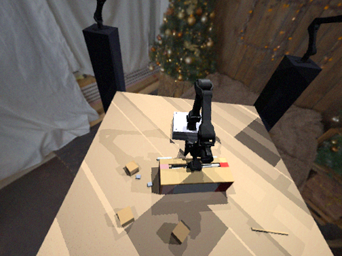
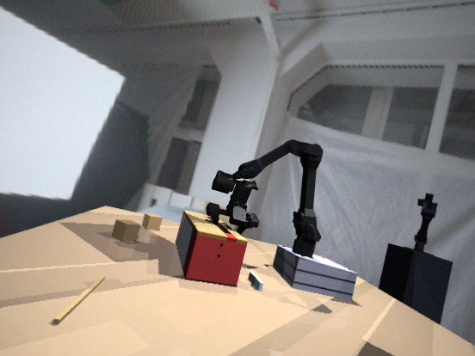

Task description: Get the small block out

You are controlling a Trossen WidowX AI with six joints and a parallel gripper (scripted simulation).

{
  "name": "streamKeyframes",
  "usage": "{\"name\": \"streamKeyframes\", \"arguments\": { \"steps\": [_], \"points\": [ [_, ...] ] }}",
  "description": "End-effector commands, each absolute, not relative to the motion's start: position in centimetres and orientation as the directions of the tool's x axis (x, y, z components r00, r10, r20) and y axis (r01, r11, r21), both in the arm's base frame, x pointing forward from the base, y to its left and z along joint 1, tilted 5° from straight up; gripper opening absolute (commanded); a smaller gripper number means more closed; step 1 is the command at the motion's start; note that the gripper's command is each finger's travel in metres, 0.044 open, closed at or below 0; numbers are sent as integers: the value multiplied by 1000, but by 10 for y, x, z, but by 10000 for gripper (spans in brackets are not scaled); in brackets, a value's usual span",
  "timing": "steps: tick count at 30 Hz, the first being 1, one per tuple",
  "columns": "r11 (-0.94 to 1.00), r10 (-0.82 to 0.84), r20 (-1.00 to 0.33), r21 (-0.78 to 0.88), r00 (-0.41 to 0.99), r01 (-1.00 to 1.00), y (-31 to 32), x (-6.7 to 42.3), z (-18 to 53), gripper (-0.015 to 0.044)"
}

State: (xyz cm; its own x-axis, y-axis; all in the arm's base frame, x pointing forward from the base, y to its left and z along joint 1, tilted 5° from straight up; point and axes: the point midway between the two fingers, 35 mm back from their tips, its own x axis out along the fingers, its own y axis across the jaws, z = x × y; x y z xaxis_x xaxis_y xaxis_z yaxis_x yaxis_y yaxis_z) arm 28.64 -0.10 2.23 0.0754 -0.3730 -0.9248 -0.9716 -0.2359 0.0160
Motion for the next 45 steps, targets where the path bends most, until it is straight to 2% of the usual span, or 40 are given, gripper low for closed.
{"name": "streamKeyframes", "arguments": {
  "steps": [1, 45],
  "points": [
    [-239, -376, -923, 19, 75, -971, -5, 286, 22, 400],
    [-239, -380, -922, 19, 76, -971, -48, 297, 25, 400]
  ]
}}
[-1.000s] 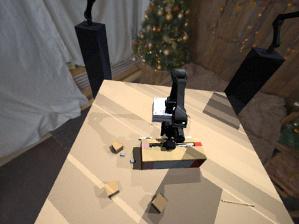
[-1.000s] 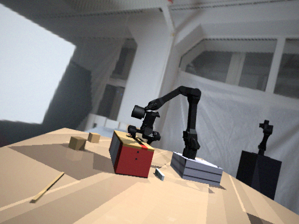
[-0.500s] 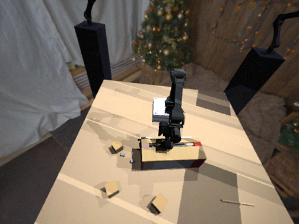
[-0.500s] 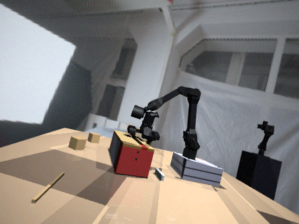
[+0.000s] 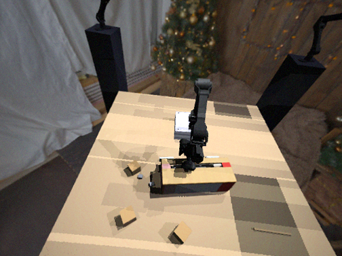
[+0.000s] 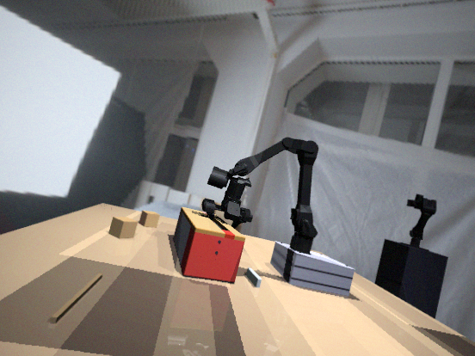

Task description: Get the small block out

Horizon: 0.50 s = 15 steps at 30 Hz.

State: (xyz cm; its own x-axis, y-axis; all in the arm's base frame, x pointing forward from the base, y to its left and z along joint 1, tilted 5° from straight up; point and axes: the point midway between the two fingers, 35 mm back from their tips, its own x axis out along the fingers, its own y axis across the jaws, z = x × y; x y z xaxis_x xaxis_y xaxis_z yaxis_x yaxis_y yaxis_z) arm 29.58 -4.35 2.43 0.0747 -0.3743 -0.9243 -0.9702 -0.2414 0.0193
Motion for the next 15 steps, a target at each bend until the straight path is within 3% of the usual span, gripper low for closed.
{"name": "streamKeyframes", "arguments": {
  "steps": [1, 15],
  "points": [
    [-239, -380, -922, 19, 76, -971, -49, 298, 25, 400],
    [-239, -381, -922, 19, 76, -971, -63, 301, 26, 400]
  ]
}}
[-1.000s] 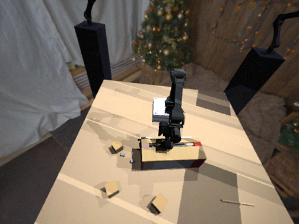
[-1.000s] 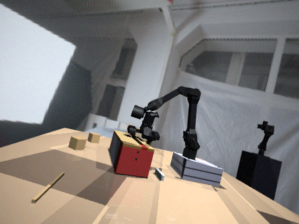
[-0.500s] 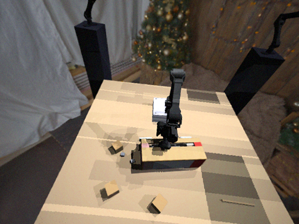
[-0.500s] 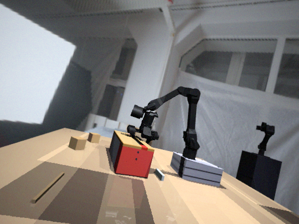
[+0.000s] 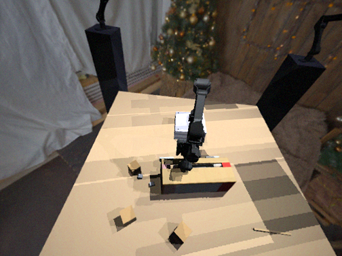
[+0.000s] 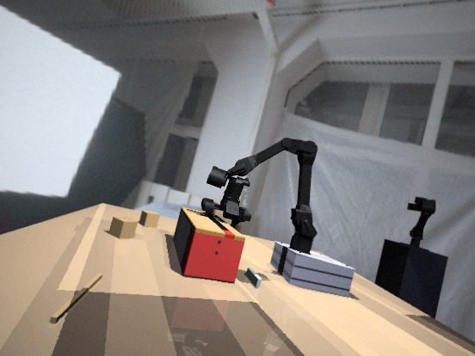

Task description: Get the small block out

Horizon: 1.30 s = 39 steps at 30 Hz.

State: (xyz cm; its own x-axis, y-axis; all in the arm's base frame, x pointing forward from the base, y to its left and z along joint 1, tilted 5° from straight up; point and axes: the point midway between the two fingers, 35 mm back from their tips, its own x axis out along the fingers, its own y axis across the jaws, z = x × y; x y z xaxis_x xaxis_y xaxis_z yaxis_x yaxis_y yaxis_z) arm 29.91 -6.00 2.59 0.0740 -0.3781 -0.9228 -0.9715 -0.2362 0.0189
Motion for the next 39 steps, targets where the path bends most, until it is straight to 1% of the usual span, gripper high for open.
{"name": "streamKeyframes", "arguments": {
  "steps": [1, 20, 23, 27, 32, 34, 36, 37, 39],
  "points": [
    [-239, -381, -922, 19, 76, -971, -64, 301, 26, 400],
    [-239, -382, -921, 19, 76, -971, -84, 306, 28, 400],
    [-238, -383, -921, 19, 76, -971, -82, 307, 42, 400],
    [-236, -384, -920, 20, 74, -971, -77, 305, 85, 400],
    [-242, -380, -921, 12, 83, -970, -76, 307, 84, 400],
    [-174, -388, -917, -23, 90, -985, -87, 305, 89, 348],
    [-6, -382, -919, -101, 96, -995, -97, 302, 93, 295],
    [78, -372, -923, -136, 98, -988, -98, 302, 93, 285],
    [246, -353, -930, -197, 101, -949, -101, 300, 92, 285]
  ]
}}
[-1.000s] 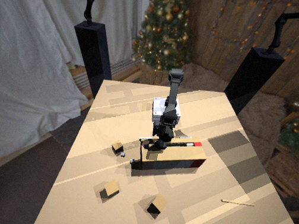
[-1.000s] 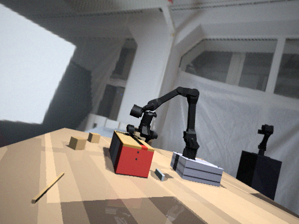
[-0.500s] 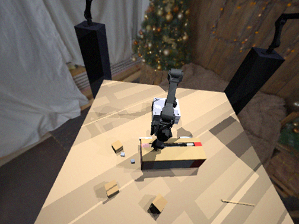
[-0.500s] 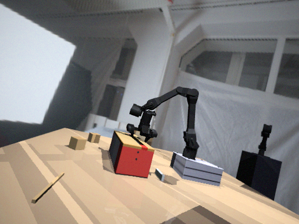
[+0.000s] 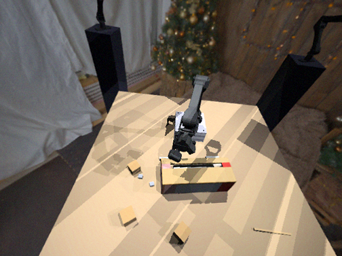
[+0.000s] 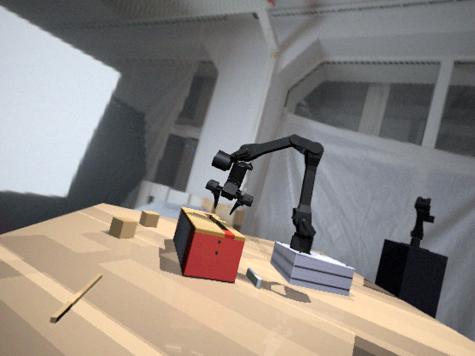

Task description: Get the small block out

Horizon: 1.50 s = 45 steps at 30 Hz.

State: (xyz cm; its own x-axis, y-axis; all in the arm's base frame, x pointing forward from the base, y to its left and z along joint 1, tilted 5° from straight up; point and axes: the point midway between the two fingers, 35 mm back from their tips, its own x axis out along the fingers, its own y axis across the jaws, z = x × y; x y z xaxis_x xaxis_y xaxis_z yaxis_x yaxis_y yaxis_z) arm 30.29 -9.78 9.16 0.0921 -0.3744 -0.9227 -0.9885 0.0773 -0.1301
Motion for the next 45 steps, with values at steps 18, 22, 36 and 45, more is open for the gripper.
{"name": "streamKeyframes", "arguments": {
  "steps": [18, 22, 36, 45],
  "points": [
    [827, -157, -970, -27, 185, 561, -123, 290, 93, 285],
    [530, -117, -970, 122, 215, 839, -127, 288, 94, 285],
    [-549, -22, -950, 271, 311, 791, -141, 282, 101, 285],
    [-951, 20, -929, 97, 370, 294, -148, 279, 106, 285]
  ]
}}
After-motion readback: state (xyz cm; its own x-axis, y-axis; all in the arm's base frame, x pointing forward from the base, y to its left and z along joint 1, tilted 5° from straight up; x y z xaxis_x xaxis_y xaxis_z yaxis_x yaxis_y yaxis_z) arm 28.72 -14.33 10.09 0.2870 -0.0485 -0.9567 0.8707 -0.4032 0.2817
